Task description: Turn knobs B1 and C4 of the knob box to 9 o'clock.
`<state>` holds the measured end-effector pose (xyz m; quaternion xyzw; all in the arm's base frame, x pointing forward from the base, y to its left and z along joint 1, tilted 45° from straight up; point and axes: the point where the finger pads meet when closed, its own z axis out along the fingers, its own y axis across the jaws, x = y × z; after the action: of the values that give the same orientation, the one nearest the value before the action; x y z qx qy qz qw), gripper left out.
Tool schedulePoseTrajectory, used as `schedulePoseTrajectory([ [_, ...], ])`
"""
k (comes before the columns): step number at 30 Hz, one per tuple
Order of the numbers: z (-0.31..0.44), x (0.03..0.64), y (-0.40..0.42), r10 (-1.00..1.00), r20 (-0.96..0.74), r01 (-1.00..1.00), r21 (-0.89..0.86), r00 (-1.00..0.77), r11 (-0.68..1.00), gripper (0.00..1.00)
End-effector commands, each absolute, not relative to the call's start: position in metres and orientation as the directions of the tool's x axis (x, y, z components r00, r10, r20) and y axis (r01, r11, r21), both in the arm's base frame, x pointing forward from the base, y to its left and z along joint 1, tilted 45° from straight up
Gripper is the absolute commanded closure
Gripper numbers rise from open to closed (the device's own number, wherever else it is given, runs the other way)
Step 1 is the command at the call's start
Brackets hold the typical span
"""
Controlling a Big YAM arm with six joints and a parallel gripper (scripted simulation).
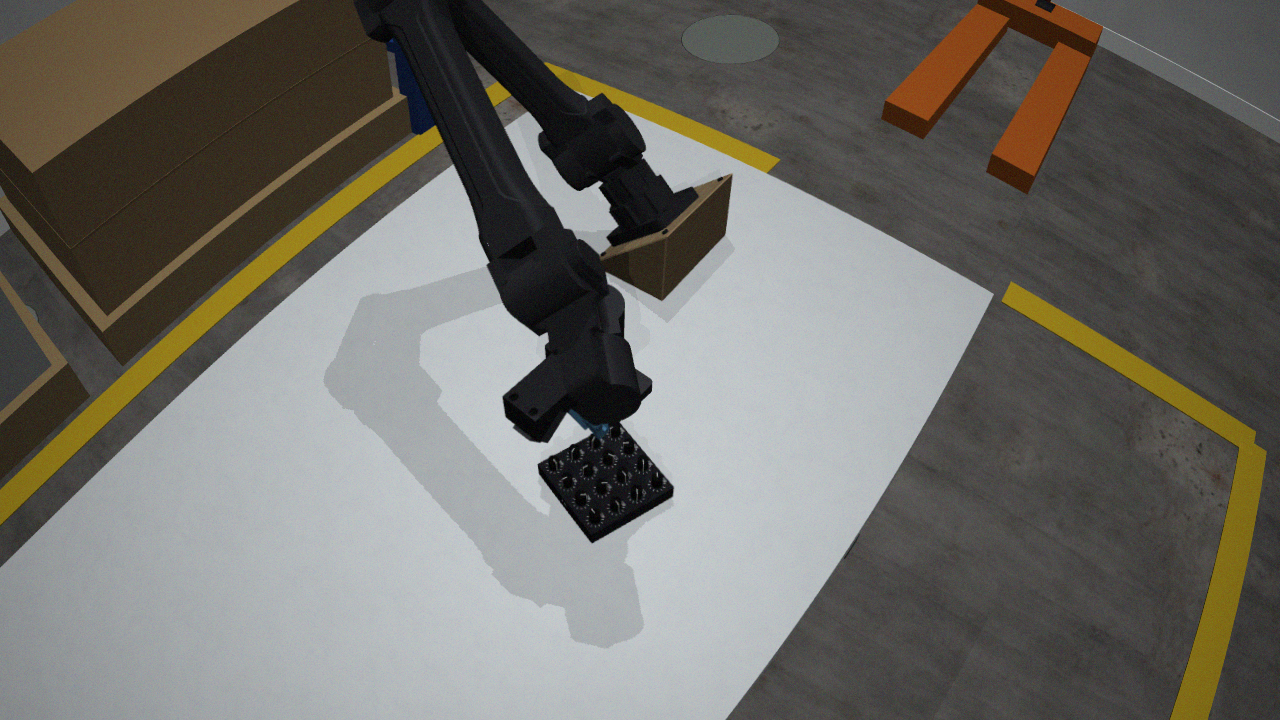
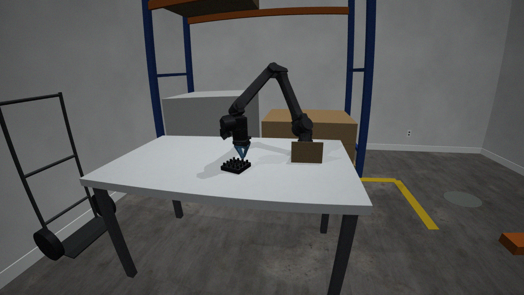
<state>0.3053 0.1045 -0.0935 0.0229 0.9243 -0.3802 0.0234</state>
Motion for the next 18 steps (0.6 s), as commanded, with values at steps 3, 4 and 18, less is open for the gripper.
schedulePoseTrajectory([
  [3,-0.0927,0.3097,0.1138,0.018,-0.086,0.073,-0.689,-0.996,0.721,0.82],
  [4,-0.0927,0.3097,0.1138,0.018,-0.086,0.073,-0.689,-0.996,0.721,0.82],
  [18,-0.0965,0.3134,0.1206,0.014,-0.09,0.072,-0.687,-0.996,0.723,0.82],
])
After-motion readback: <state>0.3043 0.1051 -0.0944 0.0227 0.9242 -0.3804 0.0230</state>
